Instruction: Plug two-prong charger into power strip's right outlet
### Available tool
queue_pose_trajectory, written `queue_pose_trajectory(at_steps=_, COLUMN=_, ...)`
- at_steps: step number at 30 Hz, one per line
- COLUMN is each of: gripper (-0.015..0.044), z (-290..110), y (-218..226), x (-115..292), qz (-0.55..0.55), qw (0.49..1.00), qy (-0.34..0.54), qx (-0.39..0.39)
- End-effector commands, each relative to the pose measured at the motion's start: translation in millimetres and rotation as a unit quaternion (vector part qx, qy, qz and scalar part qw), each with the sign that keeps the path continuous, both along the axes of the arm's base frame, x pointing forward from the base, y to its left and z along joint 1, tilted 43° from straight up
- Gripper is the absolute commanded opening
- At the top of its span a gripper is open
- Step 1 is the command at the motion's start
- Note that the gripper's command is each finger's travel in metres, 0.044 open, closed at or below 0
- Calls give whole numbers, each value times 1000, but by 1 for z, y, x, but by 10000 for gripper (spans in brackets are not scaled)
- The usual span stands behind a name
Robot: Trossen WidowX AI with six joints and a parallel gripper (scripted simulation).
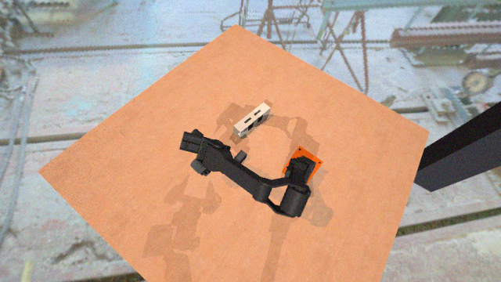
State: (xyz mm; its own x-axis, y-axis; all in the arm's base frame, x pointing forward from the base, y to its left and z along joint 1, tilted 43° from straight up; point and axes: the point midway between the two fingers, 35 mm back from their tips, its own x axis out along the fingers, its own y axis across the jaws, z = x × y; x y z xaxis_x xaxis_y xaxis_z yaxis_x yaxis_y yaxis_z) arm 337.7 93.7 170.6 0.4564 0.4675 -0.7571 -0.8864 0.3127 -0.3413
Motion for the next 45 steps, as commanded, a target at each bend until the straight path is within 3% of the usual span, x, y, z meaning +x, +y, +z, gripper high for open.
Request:
queue_pose_trajectory(at_steps=1, gripper=440, z=-23, y=-13, x=-14, qz=23, qw=999, qy=37, qx=-4)
queue_pose_trajectory(at_steps=23, gripper=440, z=-87, y=-54, x=-86, qz=102, qw=980, qy=160, qx=60)
queue_pose_trajectory(at_steps=45, gripper=440, z=-104, y=-38, x=-84, qz=102, qw=980, qy=161, qx=61)
